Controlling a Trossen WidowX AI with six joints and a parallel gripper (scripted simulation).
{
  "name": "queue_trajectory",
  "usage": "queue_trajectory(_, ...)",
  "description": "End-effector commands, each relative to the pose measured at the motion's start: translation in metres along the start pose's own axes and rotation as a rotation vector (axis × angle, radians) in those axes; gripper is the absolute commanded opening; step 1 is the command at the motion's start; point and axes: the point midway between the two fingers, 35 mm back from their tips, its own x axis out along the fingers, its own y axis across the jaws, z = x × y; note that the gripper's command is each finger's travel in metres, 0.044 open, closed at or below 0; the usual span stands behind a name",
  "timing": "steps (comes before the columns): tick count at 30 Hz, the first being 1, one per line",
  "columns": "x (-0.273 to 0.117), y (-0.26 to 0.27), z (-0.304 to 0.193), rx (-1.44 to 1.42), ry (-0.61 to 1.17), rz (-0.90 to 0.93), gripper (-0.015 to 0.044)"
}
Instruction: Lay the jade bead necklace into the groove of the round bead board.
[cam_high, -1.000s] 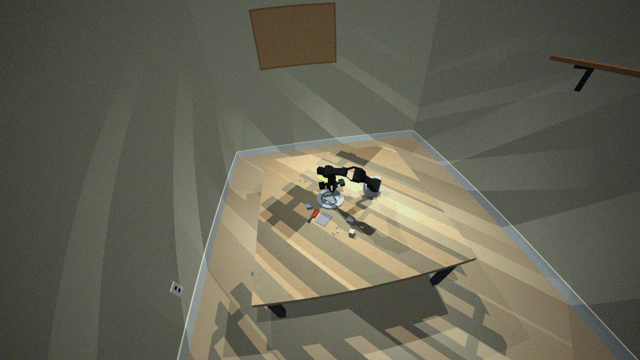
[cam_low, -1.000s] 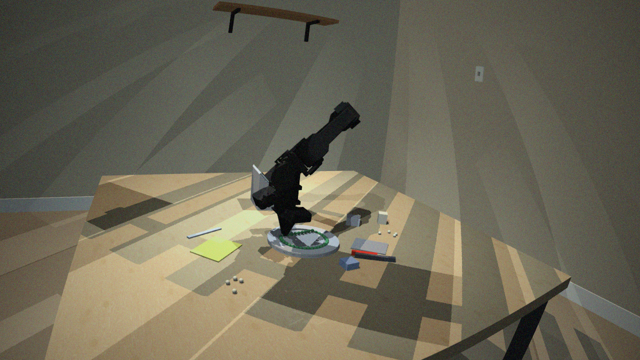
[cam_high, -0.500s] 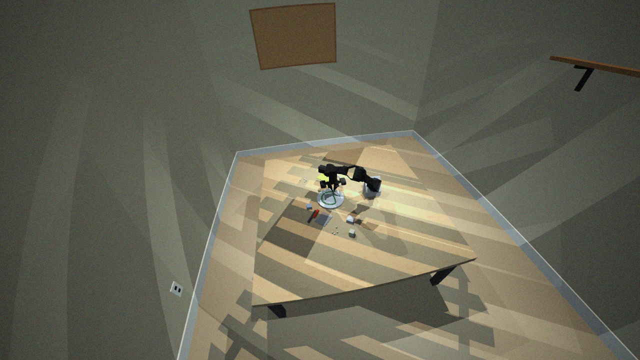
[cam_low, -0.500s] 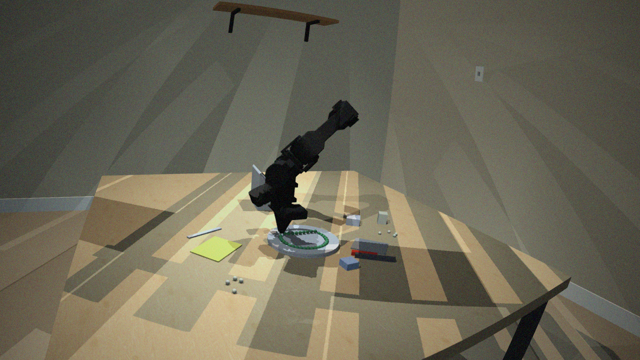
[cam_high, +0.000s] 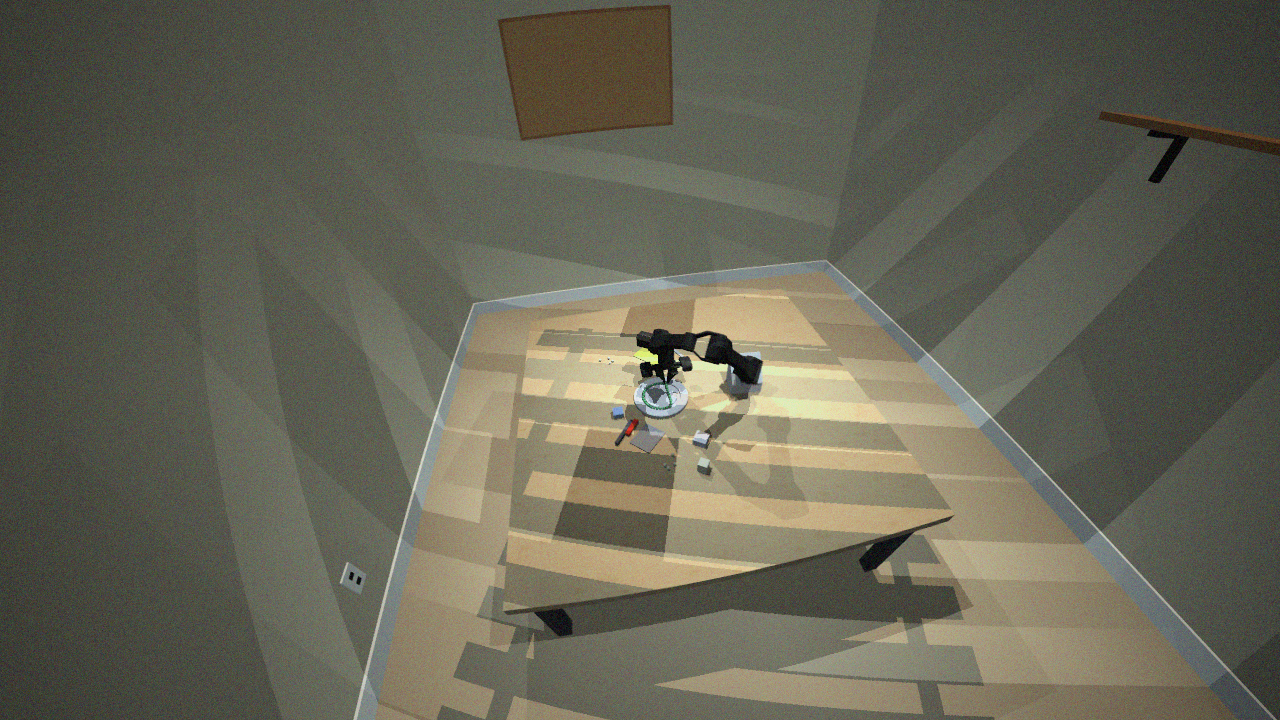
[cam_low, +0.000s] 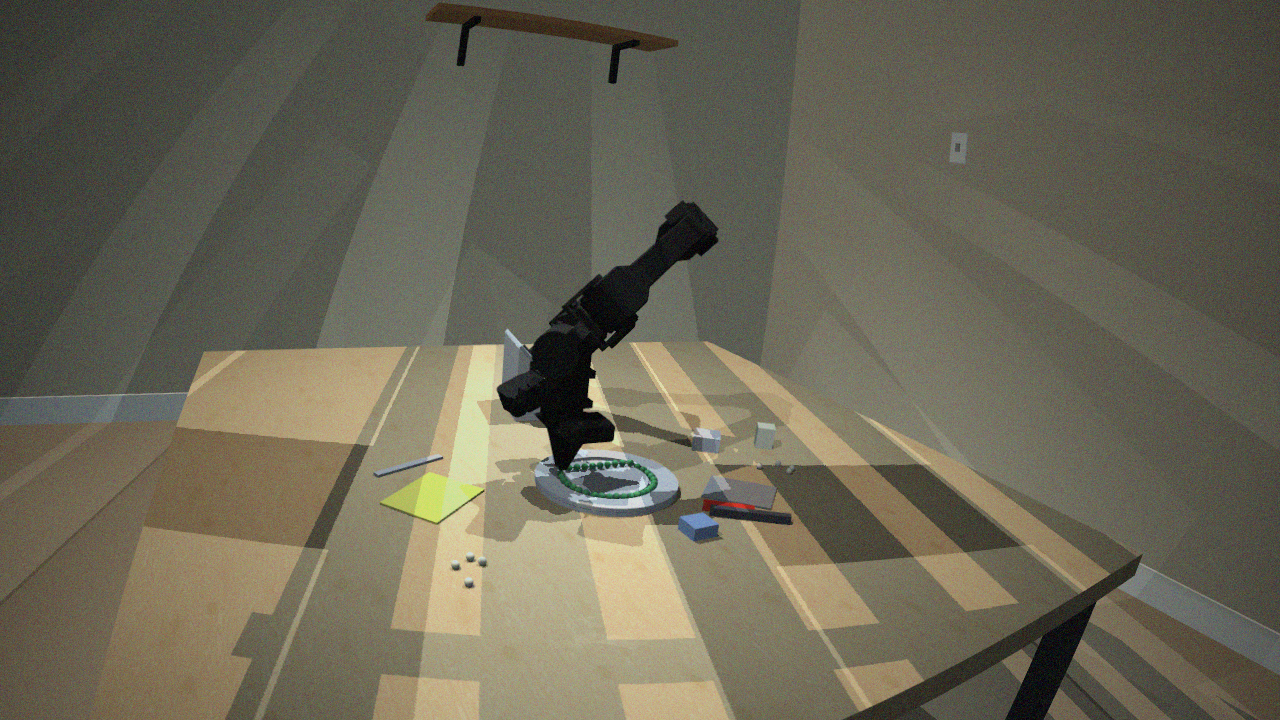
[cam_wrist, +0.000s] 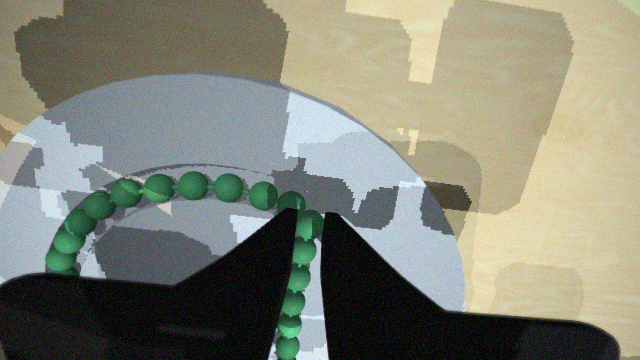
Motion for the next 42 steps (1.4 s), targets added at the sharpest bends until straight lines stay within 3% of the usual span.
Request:
queue_trajectory(1,0.000,0.000,0.000,0.000,0.000,0.000,0.0026)
queue_trajectory(17,-0.001,-0.002,-0.001,0.006,0.005,-0.006,0.0440)
queue_trajectory(38,-0.005,-0.002,-0.001,0.006,0.006,-0.008,0.0440)
queue_trajectory(42,-0.009,0.001,-0.011,-0.258,0.006,-0.008,0.0335)
